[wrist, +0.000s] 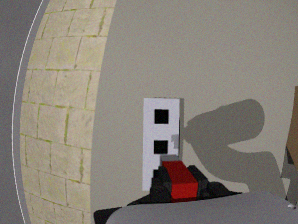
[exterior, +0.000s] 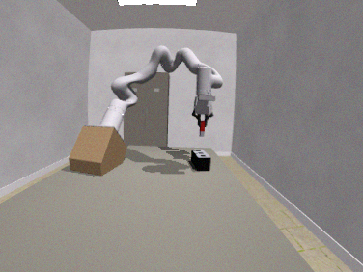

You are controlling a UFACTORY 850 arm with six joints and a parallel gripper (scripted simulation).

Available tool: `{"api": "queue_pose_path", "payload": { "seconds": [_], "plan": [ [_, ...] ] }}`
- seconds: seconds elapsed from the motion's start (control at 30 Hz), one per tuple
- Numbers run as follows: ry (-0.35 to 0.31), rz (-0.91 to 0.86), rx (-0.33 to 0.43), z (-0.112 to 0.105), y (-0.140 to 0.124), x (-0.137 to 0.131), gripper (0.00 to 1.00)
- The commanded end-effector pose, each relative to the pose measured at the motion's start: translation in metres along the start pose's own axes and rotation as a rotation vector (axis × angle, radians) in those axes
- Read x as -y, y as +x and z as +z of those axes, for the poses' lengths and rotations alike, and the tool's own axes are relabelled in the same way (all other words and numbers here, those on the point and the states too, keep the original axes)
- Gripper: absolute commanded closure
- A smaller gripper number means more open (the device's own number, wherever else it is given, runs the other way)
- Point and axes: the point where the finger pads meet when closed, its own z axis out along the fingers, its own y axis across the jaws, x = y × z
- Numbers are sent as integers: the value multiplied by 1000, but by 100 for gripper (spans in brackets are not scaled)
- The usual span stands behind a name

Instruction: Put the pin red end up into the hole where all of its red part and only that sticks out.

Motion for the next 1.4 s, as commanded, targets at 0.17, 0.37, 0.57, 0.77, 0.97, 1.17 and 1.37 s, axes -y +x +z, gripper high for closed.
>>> {"api": "queue_pose_path", "payload": {
  "seconds": [0.17,0.37,0.57,0.77,0.97,1.17,1.37],
  "plan": [
    [0,0,1,-63,-1,0,100],
    [0,0,1,-63,-1,0,100],
    [0,0,1,-63,-1,0,100],
    [0,-1,4,-63,-60,0,100],
    [0,-1,4,-63,-60,0,100],
    [0,-1,4,-63,-60,0,100],
    [-1,-1,4,15,-60,0,100]
  ]
}}
